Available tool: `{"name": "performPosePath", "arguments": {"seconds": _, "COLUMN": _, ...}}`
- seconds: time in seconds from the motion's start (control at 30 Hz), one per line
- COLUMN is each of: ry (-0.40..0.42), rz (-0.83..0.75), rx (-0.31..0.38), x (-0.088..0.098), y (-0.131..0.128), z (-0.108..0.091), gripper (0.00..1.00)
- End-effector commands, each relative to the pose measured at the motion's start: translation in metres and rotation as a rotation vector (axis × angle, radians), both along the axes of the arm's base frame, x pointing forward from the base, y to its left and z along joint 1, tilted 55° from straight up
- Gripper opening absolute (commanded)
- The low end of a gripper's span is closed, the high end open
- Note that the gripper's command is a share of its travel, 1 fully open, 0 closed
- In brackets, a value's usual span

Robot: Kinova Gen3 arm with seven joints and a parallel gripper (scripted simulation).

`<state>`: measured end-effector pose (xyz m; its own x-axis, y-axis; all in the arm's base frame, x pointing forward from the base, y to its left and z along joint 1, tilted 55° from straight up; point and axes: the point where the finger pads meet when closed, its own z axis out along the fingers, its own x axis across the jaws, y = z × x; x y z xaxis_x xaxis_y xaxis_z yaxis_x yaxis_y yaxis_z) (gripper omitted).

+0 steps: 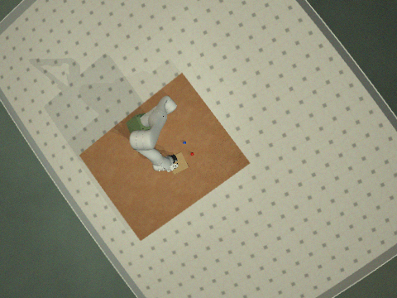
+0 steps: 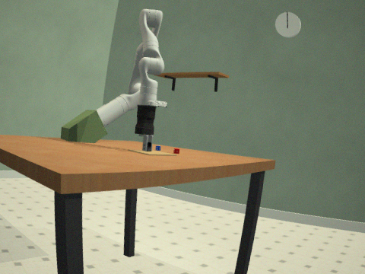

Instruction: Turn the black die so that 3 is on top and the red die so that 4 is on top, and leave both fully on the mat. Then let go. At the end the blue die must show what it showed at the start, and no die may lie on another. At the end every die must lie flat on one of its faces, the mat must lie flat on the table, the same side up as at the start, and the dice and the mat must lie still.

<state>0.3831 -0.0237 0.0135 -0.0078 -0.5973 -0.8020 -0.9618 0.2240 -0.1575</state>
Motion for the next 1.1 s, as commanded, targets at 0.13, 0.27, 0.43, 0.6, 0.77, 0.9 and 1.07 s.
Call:
{"name": "performPosePath", "arguments": {"seconds": 0.13, "ry": 0.0, "rz": -0.001, "rx": -0.001, "x": 0.0002, "y": -0.0007, "z": 0.0001, "gripper": 0.4}}
{"name": "performPosePath", "arguments": {"seconds": 0.27, "ry": 0.0, "rz": -0.001, "rx": -0.001, "x": 0.0002, "y": -0.0007, "z": 0.0001, "gripper": 0.4}}
{"name": "performPosePath", "arguments": {"seconds": 0.43, "ry": 0.0, "rz": -0.001, "rx": -0.001, "x": 0.0002, "y": -0.0007, "z": 0.0001, "gripper": 0.52}}
{"name": "performPosePath", "arguments": {"seconds": 0.6, "ry": 0.0, "rz": -0.001, "rx": -0.001, "x": 0.0002, "y": -0.0007, "z": 0.0001, "gripper": 0.58}}
{"name": "performPosePath", "arguments": {"seconds": 0.77, "ry": 0.0, "rz": -0.001, "rx": -0.001, "x": 0.0002, "y": -0.0007, "z": 0.0001, "gripper": 0.64}}
{"name": "performPosePath", "arguments": {"seconds": 0.9, "ry": 0.0, "rz": -0.001, "rx": -0.001, "x": 0.0002, "y": -0.0007, "z": 0.0001, "gripper": 0.7}}
{"name": "performPosePath", "arguments": {"seconds": 1.07, "ry": 0.0, "rz": -0.001, "rx": -0.001, "x": 0.0002, "y": -0.0007, "z": 0.0001, "gripper": 0.7}}
